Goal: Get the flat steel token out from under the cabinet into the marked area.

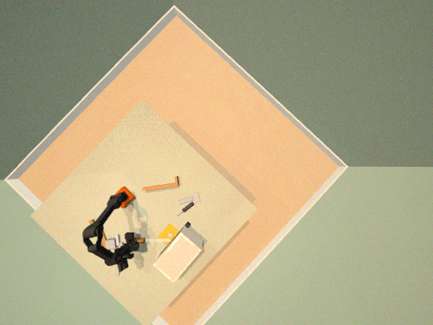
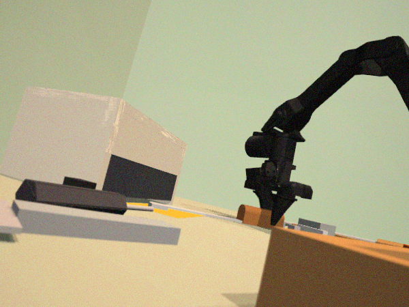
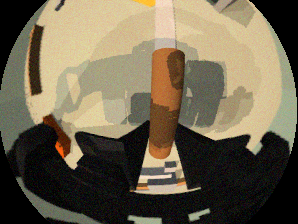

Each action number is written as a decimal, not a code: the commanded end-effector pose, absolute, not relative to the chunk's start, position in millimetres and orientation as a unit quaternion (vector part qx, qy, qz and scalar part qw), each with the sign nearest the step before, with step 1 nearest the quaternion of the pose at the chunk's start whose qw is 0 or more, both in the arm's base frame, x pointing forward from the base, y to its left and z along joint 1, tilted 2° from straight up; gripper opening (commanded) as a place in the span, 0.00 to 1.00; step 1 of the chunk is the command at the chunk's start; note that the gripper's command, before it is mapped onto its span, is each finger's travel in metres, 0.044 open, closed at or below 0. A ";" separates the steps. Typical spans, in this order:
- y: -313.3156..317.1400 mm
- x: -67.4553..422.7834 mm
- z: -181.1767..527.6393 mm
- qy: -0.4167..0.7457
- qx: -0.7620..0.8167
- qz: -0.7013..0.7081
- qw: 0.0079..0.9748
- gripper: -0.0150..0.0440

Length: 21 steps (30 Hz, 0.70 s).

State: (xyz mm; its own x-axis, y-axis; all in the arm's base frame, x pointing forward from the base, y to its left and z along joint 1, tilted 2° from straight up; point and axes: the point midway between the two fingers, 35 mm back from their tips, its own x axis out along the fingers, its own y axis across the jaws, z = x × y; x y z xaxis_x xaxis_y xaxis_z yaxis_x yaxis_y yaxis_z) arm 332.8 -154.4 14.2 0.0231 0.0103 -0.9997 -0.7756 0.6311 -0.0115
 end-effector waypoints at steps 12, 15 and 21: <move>-131.7 352.2 15.4 0.628 -0.303 0.303 0.650 0.25; -127.3 355.8 15.6 0.627 -0.303 0.303 0.650 0.25; -118.5 363.0 16.1 0.627 -0.303 0.303 0.650 0.25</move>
State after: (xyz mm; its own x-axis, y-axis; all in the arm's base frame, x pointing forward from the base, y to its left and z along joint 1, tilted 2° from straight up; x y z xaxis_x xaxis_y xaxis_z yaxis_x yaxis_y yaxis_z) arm 357.2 -124.4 15.8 0.0257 0.0128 -0.9996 -0.7748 0.6322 -0.0118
